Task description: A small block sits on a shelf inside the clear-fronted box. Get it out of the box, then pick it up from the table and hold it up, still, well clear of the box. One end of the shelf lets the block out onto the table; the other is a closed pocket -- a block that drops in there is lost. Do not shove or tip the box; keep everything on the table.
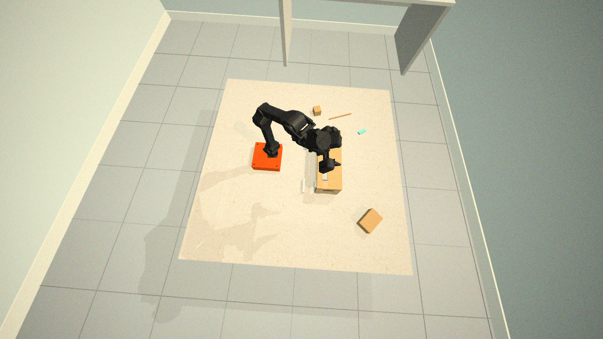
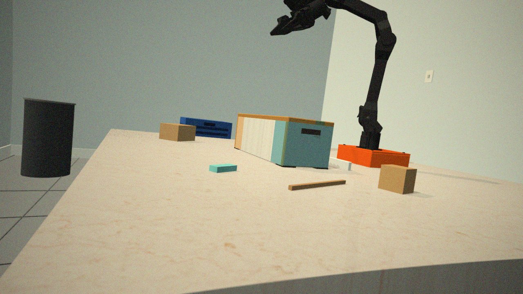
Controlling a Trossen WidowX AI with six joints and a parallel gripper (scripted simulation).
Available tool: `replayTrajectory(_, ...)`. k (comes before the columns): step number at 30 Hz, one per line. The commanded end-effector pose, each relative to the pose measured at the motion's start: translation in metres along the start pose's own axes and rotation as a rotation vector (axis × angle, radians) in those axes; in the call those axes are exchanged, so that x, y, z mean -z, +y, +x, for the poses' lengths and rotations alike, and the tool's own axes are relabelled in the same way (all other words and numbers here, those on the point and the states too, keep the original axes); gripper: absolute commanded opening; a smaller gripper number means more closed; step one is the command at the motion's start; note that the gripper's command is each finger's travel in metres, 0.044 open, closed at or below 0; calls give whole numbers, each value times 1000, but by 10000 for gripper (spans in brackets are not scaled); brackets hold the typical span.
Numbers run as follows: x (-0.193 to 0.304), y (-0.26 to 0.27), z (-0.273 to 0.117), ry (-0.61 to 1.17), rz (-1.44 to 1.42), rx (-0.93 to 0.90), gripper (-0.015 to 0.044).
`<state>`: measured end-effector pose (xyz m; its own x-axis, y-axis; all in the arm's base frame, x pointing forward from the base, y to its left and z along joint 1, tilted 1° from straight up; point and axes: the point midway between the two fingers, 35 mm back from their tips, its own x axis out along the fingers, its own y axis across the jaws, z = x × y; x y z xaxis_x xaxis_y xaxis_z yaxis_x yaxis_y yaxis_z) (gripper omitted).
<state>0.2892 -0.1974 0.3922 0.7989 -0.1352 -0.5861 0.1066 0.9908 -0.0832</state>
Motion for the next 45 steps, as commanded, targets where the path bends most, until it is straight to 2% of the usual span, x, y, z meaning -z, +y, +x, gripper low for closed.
replayTrajectory(1, 55, 7, 50, 239, 472, -48, 400)
replayTrajectory(10, 136, 32, 96, 614, 1093, 50, 400)
replayTrajectory(19, 216, 67, 113, 1001, 1620, 388, 400)
replayTrajectory(45, 233, 70, 127, 1022, 1646, 416, 400)
